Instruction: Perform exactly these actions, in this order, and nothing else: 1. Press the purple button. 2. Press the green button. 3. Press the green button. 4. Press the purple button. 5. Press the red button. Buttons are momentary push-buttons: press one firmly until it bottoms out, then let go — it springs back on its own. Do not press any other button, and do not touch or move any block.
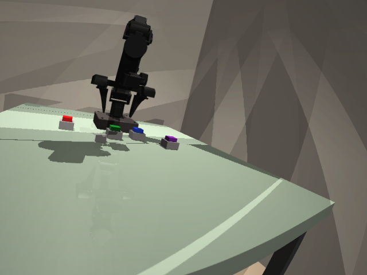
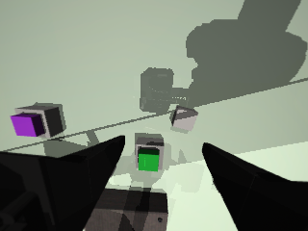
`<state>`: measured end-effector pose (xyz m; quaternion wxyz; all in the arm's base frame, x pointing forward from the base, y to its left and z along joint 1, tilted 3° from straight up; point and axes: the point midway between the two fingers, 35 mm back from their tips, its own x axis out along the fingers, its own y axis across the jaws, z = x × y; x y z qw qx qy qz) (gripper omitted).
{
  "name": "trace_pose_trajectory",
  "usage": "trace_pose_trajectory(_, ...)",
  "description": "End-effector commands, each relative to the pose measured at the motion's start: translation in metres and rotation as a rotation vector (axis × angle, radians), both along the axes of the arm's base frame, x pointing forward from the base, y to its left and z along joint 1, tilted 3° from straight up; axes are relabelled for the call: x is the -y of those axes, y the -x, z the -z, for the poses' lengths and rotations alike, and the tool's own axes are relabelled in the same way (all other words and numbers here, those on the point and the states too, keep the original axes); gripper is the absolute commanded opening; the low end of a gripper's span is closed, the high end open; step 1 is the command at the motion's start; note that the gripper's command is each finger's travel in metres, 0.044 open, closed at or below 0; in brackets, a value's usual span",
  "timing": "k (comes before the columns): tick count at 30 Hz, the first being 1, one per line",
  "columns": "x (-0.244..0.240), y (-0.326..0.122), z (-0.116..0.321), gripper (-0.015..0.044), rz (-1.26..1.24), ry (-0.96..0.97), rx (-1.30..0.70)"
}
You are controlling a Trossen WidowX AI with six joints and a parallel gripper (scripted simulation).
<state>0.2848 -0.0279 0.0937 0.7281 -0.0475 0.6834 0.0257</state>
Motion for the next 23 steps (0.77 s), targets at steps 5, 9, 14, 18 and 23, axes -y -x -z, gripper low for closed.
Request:
trace_pose_trajectory(5,-0.119,0.001,-0.016,0.0400,-0.007,-0.011,0.005)
trace_pose_trajectory(9,-0.174,0.019,-0.023,0.0400,-0.012,-0.018,0.007)
trace_pose_trajectory(14,-0.237,0.056,-0.031,0.0400,-0.017,-0.027,0.010)
trace_pose_trajectory(18,-0.259,0.075,-0.035,0.0400,-0.020,-0.031,0.011)
trace_pose_trajectory(23,-0.260,0.076,-0.035,0.0400,-0.020,-0.031,0.011)
